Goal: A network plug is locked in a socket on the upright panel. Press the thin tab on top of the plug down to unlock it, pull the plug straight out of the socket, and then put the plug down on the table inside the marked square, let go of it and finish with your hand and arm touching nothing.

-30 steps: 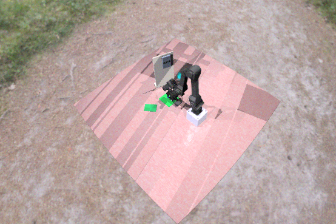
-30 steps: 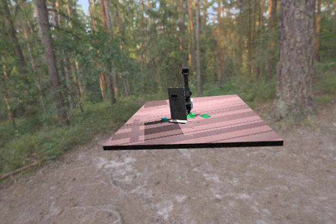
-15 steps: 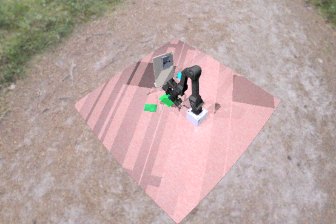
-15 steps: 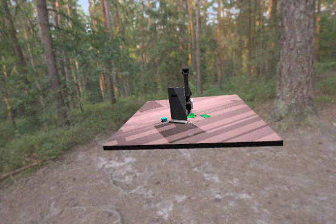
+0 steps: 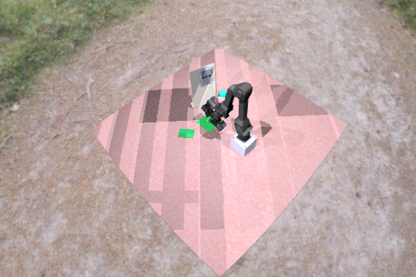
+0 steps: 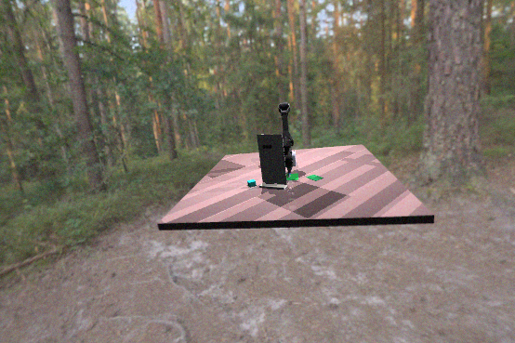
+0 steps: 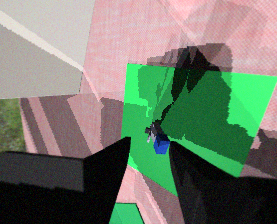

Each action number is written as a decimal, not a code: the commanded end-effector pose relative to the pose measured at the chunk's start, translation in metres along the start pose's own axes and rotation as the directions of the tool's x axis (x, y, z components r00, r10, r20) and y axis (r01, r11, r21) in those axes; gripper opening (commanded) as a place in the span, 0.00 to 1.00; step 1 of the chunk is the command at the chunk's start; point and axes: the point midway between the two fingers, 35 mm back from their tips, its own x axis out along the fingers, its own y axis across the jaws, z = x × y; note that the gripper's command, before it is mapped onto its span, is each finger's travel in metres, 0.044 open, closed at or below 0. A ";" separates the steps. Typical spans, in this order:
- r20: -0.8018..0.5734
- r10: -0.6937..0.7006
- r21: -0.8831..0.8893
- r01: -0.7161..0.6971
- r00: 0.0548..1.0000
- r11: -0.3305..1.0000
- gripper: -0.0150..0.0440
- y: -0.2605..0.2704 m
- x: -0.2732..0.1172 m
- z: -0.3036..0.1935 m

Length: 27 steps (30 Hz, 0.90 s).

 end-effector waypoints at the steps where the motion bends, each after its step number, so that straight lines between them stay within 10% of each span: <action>1: 0.000 -0.002 -0.001 0.002 1.000 1.000 0.52 0.000 -0.003 0.000; 27: 0.001 -0.002 0.000 0.002 1.000 1.000 0.52 0.004 -0.018 0.001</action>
